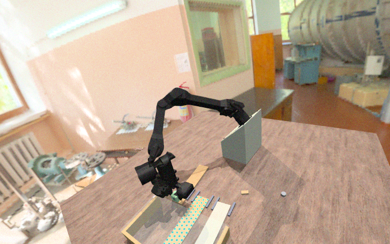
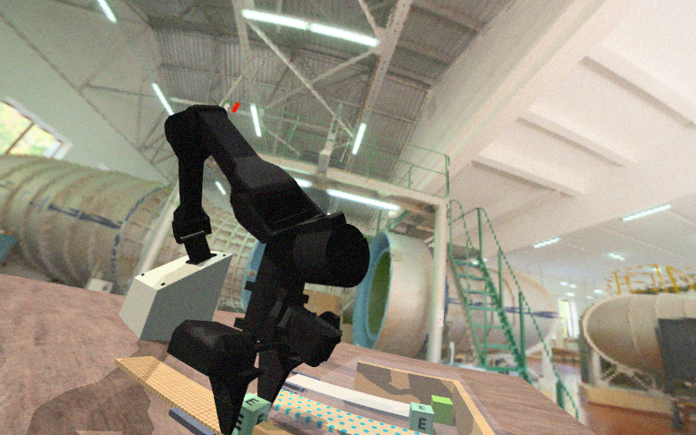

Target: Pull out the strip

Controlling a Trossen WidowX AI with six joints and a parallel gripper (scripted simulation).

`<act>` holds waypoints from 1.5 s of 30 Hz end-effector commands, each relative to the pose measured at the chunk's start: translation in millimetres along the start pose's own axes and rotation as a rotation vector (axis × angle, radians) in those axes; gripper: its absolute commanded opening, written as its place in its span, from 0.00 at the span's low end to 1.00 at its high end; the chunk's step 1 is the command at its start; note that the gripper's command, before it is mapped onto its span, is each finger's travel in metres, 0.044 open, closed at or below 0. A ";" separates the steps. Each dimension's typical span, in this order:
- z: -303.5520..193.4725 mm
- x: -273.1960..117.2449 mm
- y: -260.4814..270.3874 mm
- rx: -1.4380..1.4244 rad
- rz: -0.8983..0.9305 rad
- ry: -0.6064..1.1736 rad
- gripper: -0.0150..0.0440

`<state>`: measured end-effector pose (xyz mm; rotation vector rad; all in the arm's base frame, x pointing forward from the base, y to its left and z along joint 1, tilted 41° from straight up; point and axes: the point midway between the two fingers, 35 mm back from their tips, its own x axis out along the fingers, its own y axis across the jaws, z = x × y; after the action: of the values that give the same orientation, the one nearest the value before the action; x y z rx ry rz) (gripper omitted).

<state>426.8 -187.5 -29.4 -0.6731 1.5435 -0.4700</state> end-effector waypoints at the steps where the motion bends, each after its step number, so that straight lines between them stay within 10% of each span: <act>1: -0.2 2.6 1.6 -0.006 0.003 -0.001 0.68; 18: -4.0 -2.6 1.9 -0.001 0.001 0.001 0.25; 45: -76.1 -41.9 34.9 -0.008 0.006 0.001 0.25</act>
<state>356.7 -143.7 -12.9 -0.6713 1.5484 -0.4551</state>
